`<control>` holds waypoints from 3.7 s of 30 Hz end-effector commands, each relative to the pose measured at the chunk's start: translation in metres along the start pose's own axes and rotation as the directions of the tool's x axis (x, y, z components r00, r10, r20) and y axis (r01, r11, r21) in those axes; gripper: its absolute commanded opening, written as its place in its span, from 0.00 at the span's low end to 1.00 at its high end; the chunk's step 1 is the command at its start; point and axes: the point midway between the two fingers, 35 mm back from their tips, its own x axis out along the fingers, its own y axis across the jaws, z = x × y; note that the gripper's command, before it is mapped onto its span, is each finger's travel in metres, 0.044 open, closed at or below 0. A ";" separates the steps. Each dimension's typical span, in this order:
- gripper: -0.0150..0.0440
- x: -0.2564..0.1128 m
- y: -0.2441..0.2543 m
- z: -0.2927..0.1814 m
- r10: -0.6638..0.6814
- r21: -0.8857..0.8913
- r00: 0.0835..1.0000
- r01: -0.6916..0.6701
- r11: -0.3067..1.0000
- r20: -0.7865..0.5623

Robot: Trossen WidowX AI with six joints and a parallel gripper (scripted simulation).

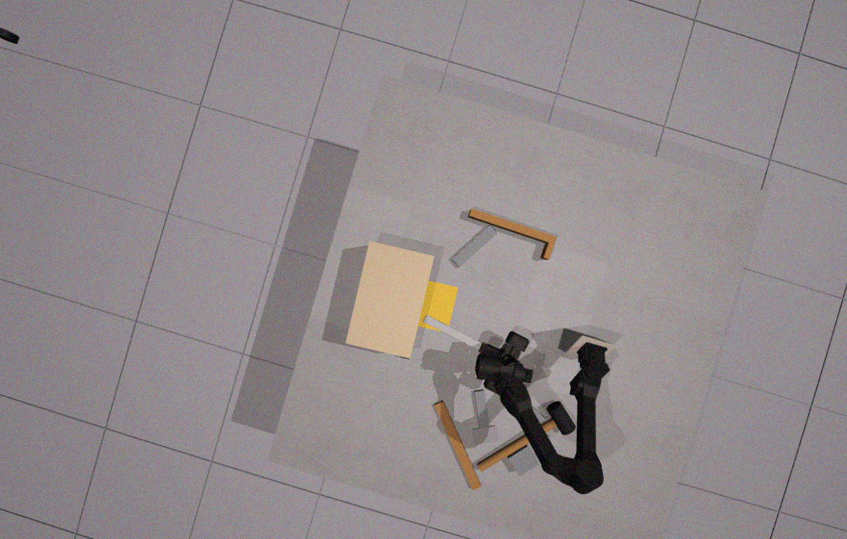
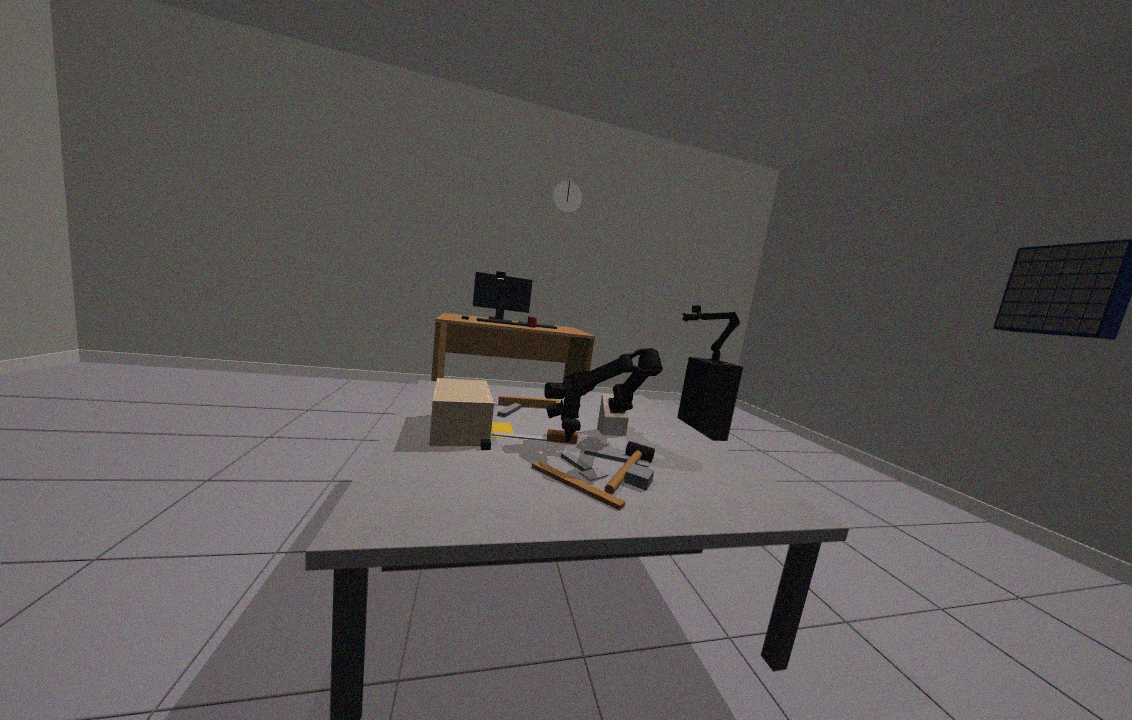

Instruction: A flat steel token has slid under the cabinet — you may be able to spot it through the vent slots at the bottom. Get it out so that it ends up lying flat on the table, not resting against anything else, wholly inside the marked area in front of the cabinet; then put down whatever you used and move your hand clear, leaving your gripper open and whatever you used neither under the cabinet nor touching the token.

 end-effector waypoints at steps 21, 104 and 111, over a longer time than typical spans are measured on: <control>0.59 -0.002 0.009 -0.006 -0.003 0.017 1.000 0.003 1.000 -0.007; 0.25 0.000 0.010 0.041 0.001 -0.003 1.000 -0.001 1.000 -0.001; 0.25 -0.001 0.010 0.049 0.001 -0.003 1.000 -0.001 1.000 -0.001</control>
